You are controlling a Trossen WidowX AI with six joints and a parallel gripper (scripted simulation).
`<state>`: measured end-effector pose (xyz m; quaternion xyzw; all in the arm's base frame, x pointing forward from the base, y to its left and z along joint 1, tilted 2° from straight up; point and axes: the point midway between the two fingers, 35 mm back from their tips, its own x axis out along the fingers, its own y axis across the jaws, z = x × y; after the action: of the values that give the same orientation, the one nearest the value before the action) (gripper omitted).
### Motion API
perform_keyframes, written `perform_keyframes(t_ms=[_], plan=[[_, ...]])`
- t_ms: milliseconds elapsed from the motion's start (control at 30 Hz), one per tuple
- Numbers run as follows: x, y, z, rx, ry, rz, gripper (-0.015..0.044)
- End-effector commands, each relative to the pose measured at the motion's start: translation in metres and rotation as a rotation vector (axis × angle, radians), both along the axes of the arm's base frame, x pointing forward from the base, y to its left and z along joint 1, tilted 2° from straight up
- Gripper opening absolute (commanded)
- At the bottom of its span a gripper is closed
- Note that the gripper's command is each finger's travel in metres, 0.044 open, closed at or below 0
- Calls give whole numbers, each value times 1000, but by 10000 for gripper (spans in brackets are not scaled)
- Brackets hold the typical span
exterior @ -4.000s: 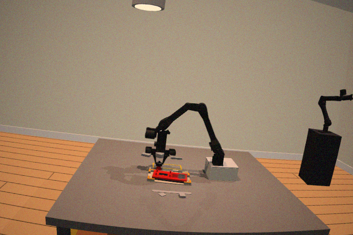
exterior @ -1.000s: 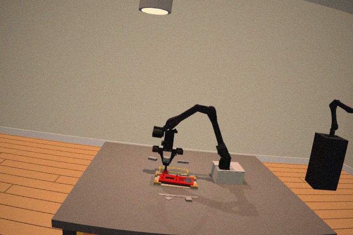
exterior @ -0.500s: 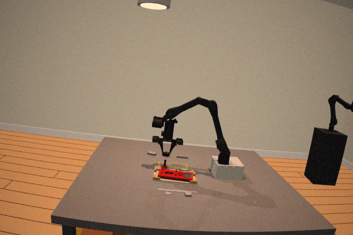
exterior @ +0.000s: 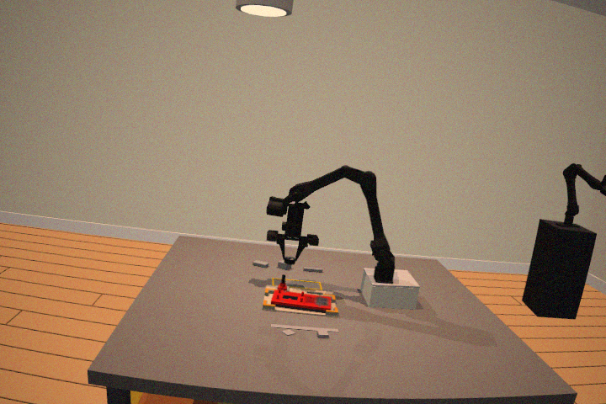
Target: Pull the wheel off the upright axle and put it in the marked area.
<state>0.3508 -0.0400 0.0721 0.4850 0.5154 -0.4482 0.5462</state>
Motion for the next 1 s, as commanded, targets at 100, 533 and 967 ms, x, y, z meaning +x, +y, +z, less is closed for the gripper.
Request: perform_keyframes(t_ms=[100, 533, 967], plan=[[-16, -26, -2, 0, 9, 3, 0], [-34, -55, -3, -2, 11, 2, 0], [-30, -55, -37, -2, 11, 2, 0]])
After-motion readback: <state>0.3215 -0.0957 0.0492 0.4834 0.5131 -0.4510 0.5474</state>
